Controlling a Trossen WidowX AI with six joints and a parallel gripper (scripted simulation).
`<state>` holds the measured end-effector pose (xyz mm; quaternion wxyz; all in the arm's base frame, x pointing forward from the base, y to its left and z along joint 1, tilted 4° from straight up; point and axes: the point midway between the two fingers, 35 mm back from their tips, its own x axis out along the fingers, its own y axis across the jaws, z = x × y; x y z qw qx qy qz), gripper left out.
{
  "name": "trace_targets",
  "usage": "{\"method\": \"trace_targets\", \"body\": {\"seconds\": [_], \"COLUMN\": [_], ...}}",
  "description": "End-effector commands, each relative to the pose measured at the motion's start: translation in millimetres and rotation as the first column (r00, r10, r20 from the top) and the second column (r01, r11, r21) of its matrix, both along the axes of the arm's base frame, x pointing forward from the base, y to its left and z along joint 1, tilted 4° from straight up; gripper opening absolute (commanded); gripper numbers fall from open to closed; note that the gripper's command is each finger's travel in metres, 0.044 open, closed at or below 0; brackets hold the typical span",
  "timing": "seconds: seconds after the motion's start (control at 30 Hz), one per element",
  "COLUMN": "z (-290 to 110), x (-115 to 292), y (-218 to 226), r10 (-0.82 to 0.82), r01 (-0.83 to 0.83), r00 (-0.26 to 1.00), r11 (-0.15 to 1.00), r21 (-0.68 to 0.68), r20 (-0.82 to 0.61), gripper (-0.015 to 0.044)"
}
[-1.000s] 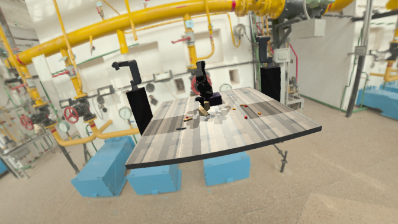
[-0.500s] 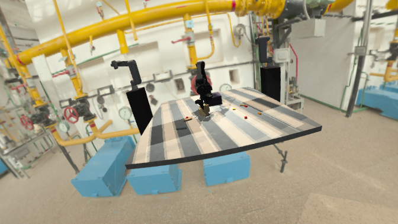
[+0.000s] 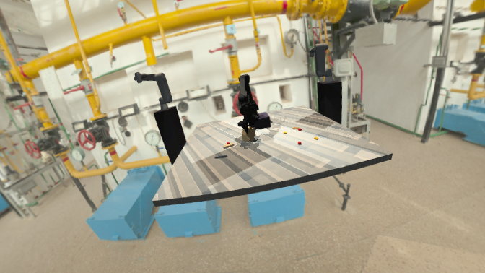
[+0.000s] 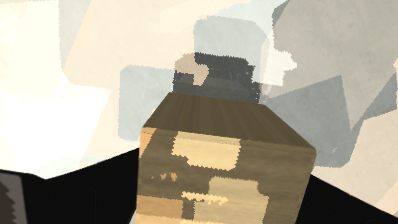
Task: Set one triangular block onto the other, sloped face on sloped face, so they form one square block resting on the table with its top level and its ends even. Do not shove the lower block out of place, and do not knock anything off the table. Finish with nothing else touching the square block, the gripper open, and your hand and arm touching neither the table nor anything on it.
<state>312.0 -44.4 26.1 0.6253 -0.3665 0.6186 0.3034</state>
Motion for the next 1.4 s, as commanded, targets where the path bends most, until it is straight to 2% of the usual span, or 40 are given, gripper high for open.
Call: {"method": "trace_targets", "body": {"seconds": [0.0,1.37], "z": [0.5,-17.3], "x": [0.1,-3.7], "y": [-0.8,-9.7], "r10": [0.004,0.006], "r01": [-0.004,-0.006], "r00": [1.0,1.0], "r11": [1.0,1.0], "r21": [-0.005,-0.012], "r20": [0.004,0.006], "gripper": [0.0,0.0]}}
